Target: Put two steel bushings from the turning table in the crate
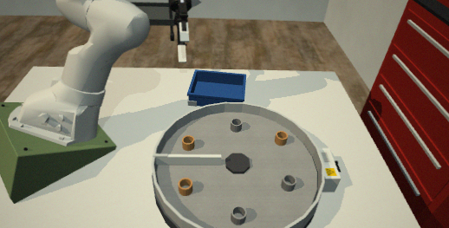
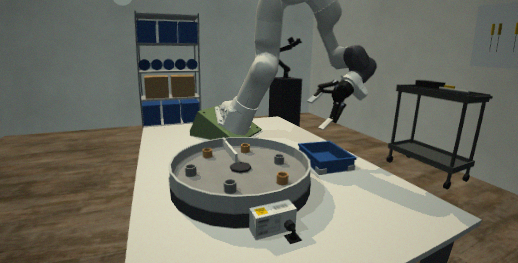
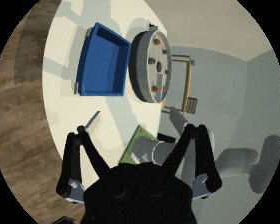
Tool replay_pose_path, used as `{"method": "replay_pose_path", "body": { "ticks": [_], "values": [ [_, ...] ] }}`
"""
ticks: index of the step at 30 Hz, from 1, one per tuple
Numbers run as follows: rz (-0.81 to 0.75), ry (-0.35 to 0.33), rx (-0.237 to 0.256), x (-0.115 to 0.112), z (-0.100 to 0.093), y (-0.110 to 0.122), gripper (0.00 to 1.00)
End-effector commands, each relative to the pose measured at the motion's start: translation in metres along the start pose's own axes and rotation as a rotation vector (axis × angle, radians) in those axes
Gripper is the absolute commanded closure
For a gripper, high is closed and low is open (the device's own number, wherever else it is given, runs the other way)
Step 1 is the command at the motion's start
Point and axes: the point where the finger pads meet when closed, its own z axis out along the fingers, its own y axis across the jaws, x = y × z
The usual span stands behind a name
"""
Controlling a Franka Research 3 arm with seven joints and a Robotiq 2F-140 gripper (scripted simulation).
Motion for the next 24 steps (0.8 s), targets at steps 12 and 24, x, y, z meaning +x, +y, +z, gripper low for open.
{"method": "replay_pose_path", "body": {
  "ticks": [12, 24],
  "values": [
    [0.0, 0.0, 0.0, 0.0, 0.0, 0.0, 0.0],
    [0.195, -0.083, 0.022, 0.028, 0.024, 0.031, 0.0]
  ]
}}
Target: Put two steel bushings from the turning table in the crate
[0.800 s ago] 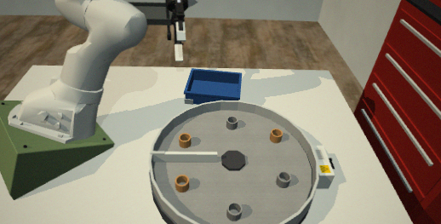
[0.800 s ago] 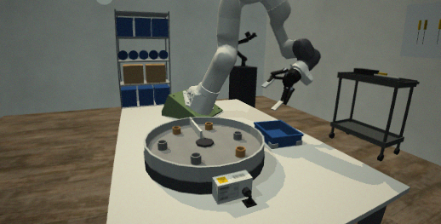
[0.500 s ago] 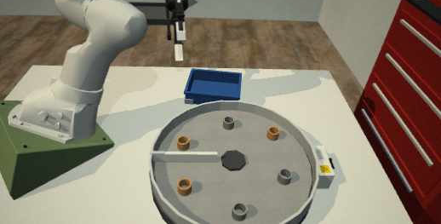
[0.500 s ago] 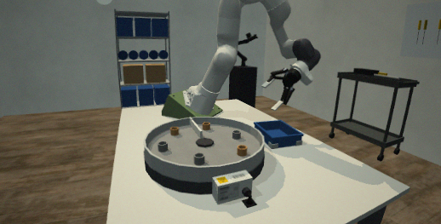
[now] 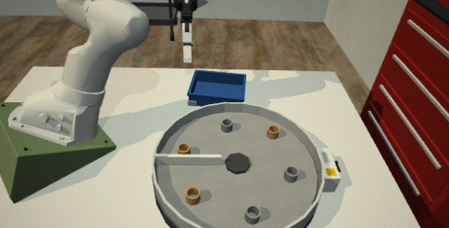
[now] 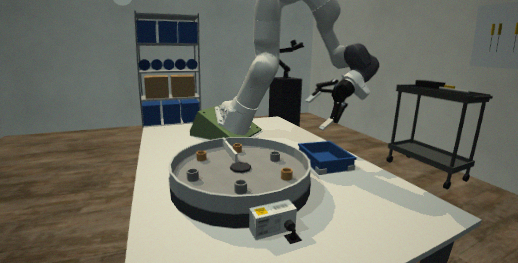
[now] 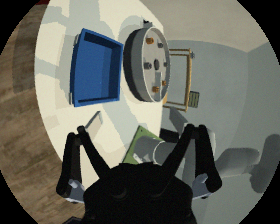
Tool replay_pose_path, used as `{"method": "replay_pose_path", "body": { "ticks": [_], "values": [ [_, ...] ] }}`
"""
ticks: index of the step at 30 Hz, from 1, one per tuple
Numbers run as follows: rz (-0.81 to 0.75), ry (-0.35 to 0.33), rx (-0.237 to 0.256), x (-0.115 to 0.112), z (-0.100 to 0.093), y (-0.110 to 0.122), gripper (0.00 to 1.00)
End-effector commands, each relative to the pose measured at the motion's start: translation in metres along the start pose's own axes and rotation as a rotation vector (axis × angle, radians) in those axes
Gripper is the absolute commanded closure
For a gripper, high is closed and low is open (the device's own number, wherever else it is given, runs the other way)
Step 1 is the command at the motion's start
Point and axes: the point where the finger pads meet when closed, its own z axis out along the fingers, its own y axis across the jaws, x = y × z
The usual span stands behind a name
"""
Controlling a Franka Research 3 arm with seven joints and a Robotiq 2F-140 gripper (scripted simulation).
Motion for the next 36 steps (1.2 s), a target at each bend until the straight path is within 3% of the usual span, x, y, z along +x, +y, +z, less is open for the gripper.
{"method": "replay_pose_path", "body": {
  "ticks": [1, 8, 10, 11, 17, 25, 27, 28, 36],
  "values": [
    [0.157, -0.057, 0.017, 0.022, 0.016, 0.021, 0.0],
    [0.405, -0.166, 0.044, 0.049, 0.05, 0.061, 0.0],
    [0.405, -0.166, 0.044, 0.049, 0.05, 0.061, 0.0],
    [0.487, -0.203, 0.053, 0.055, 0.061, 0.075, 0.0],
    [0.672, -0.288, 0.072, 0.063, 0.088, 0.106, 0.0],
    [0.927, -0.41, 0.101, 0.064, 0.125, 0.146, 0.0],
    [0.927, -0.41, 0.101, 0.064, 0.125, 0.146, 0.0],
    [1.005, -0.449, 0.111, 0.062, 0.136, 0.157, 0.0],
    [1.253, -0.575, 0.145, 0.05, 0.169, 0.188, 0.0]
  ]
}}
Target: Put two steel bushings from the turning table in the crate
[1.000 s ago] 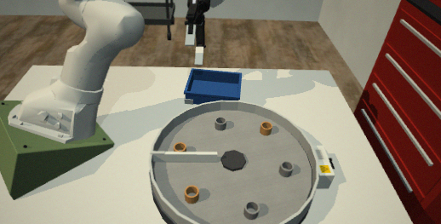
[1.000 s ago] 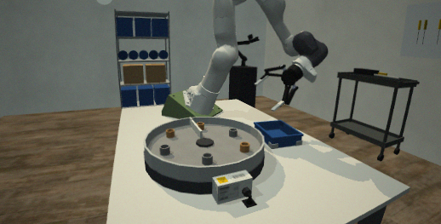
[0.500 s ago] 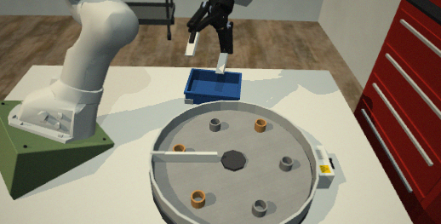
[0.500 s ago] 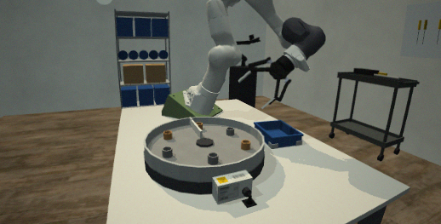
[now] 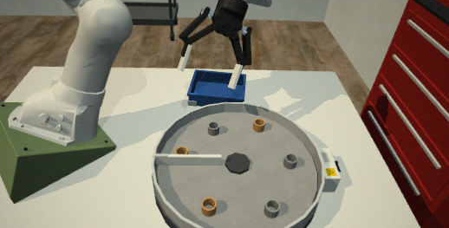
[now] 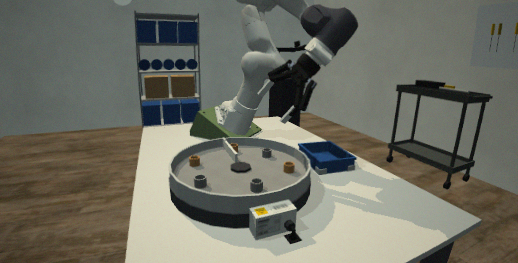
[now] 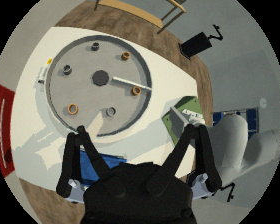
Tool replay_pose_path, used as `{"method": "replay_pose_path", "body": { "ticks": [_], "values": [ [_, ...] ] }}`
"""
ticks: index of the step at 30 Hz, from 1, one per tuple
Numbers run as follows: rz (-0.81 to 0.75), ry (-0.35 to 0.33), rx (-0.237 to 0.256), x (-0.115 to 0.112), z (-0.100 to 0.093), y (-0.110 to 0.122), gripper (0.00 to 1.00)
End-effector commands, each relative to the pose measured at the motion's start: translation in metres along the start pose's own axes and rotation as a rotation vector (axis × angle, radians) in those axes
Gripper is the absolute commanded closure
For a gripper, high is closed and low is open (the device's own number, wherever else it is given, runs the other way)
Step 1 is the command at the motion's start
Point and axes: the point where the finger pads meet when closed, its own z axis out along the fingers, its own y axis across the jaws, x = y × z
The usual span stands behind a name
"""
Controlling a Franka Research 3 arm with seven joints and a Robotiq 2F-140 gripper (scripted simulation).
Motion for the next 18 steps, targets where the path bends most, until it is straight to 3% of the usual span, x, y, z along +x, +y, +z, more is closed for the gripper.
{"method": "replay_pose_path", "body": {
  "ticks": [1, 6, 8, 9, 18],
  "values": [
    [0.154, -0.059, 0.029, 0.011, 0.008, 0.003, 0.0],
    [0.312, -0.147, 0.05, 0.029, 0.023, 0.017, 0.0],
    [0.312, -0.147, 0.05, 0.029, 0.023, 0.017, 0.0],
    [0.388, -0.192, 0.061, 0.036, 0.031, 0.023, 0.0],
    [0.662, -0.365, 0.106, 0.051, 0.056, 0.043, 0.0]
  ]
}}
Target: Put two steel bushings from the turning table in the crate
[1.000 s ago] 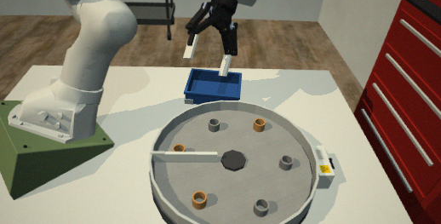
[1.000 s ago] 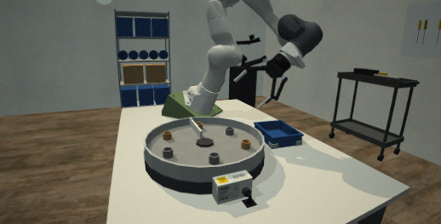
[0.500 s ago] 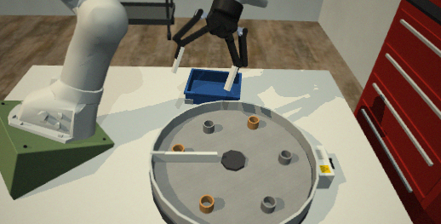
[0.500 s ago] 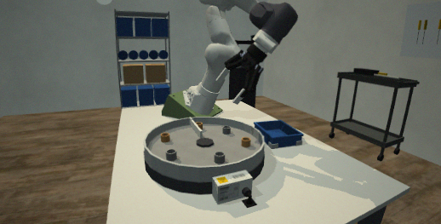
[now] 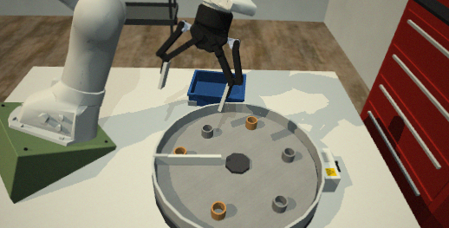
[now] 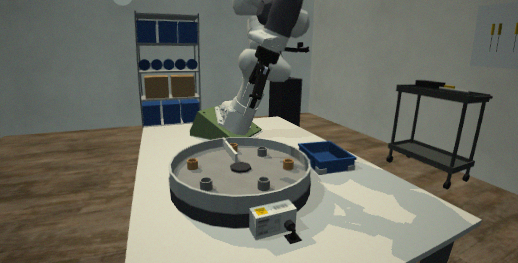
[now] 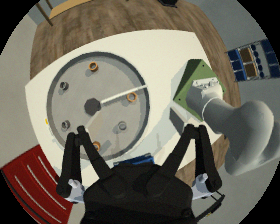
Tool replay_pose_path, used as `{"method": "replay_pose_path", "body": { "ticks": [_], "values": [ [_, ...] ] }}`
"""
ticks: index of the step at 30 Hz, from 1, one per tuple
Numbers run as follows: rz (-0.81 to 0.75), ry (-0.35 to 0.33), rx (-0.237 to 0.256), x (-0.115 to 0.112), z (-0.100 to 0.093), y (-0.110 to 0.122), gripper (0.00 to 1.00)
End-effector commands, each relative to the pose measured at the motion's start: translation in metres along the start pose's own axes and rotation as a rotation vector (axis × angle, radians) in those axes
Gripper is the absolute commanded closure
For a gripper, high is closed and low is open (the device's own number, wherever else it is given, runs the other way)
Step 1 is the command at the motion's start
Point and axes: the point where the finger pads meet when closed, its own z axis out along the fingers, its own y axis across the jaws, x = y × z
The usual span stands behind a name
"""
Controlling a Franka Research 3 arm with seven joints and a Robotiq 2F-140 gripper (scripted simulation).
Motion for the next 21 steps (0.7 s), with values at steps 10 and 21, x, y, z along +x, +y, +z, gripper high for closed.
{"method": "replay_pose_path", "body": {
  "ticks": [10, 21],
  "values": [
    [0.387, -0.261, 0.077, 0.018, 0.018, 0.004, 0.0],
    [0.513, -0.372, 0.103, 0.02, 0.022, 0.005, 0.0]
  ]
}}
